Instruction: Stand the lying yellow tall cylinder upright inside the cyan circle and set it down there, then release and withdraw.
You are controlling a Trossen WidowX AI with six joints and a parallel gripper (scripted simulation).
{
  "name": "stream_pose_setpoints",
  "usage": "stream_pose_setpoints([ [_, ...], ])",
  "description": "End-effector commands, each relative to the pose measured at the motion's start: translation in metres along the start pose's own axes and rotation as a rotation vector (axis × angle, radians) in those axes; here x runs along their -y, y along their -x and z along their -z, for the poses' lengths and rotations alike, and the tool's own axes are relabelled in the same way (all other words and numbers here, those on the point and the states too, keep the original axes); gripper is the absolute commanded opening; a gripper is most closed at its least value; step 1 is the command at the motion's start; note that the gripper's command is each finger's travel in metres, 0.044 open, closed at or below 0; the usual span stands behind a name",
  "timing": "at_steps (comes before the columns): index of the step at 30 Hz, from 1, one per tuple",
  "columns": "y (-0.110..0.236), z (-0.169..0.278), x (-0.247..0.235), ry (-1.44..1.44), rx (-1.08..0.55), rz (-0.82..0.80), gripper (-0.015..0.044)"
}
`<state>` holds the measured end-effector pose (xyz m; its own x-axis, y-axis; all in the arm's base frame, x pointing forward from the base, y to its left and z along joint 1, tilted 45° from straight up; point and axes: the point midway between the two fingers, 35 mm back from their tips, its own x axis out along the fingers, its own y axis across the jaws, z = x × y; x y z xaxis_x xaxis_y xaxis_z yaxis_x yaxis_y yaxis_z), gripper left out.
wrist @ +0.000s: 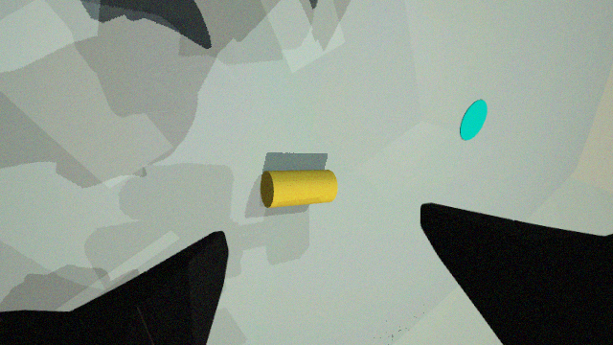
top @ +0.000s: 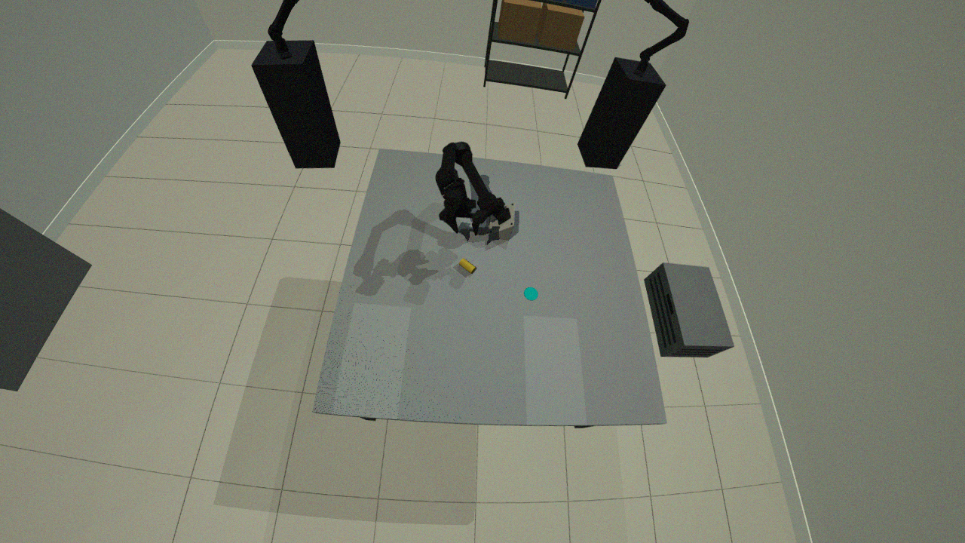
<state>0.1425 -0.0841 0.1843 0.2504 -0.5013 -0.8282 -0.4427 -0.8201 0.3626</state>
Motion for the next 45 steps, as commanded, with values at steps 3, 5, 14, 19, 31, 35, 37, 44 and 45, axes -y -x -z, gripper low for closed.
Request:
stream_pose_setpoints([
  [3,-0.002,0.005,0.002,-0.114,0.024,-0.019,0.0321],
  [5,-0.004,0.011,0.004,-0.268,0.05,-0.049,0.0309],
  [14,-0.02,0.039,0.023,-0.941,0.079,-0.241,0.0309],
  [19,-0.032,0.053,0.037,-1.301,0.019,-0.361,0.0309],
  [31,-0.055,0.07,0.063,-1.817,-0.181,-0.506,0.0309],
  [35,-0.055,0.07,0.063,-1.817,-0.181,-0.506,0.0309],
  [37,-0.055,0.07,0.063,-1.817,-0.181,-0.506,0.0309],
  [44,-0.055,0.07,0.063,-1.817,-0.181,-0.506,0.0309],
  [45,-0.058,0.07,0.063,-1.817,-0.18,-0.506,0.0309],
])
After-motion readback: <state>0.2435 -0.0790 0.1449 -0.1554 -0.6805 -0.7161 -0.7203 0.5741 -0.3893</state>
